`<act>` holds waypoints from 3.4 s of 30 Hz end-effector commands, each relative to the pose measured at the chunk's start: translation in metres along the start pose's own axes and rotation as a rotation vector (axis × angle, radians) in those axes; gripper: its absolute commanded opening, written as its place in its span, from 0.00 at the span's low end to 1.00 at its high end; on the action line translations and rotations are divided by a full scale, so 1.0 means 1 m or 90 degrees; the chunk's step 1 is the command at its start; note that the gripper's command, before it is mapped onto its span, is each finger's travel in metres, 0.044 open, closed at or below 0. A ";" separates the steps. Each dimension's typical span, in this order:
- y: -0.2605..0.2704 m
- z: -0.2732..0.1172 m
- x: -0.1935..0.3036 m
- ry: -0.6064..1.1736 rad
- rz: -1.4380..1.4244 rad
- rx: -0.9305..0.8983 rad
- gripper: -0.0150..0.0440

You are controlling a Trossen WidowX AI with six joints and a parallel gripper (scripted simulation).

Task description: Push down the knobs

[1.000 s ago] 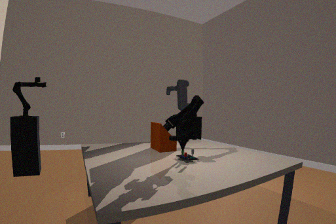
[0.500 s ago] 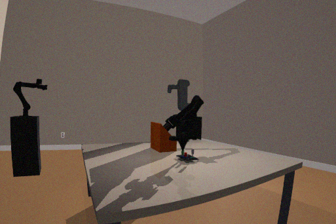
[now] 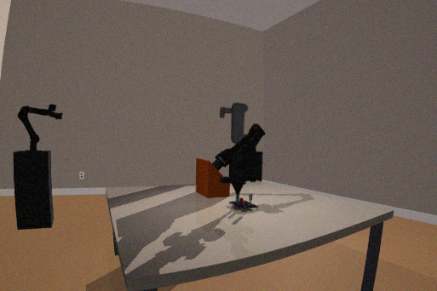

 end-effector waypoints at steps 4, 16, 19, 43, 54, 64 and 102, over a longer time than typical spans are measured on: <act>0.002 0.010 -0.001 0.008 -0.011 -0.002 0.25; 0.002 0.011 -0.001 0.008 -0.011 -0.002 0.25; 0.002 0.011 -0.001 0.008 -0.011 -0.002 0.25; 0.001 -0.015 -0.001 0.008 -0.011 -0.001 0.25; 0.000 -0.013 0.000 0.010 -0.002 -0.004 0.57; 0.002 -0.023 -0.024 -0.024 0.163 -0.009 0.25; 0.033 -0.052 -0.057 -0.001 0.994 -0.004 0.25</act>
Point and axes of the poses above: the point midway between the two fingers, 35 mm back from their tips, its own z axis out along the fingers, its own y axis across the jaws, x = y × z, the point moved 5 cm from there along -z, back along the fingers, and after that the axes turned 3 degrees about z, right-handed, at the moved point
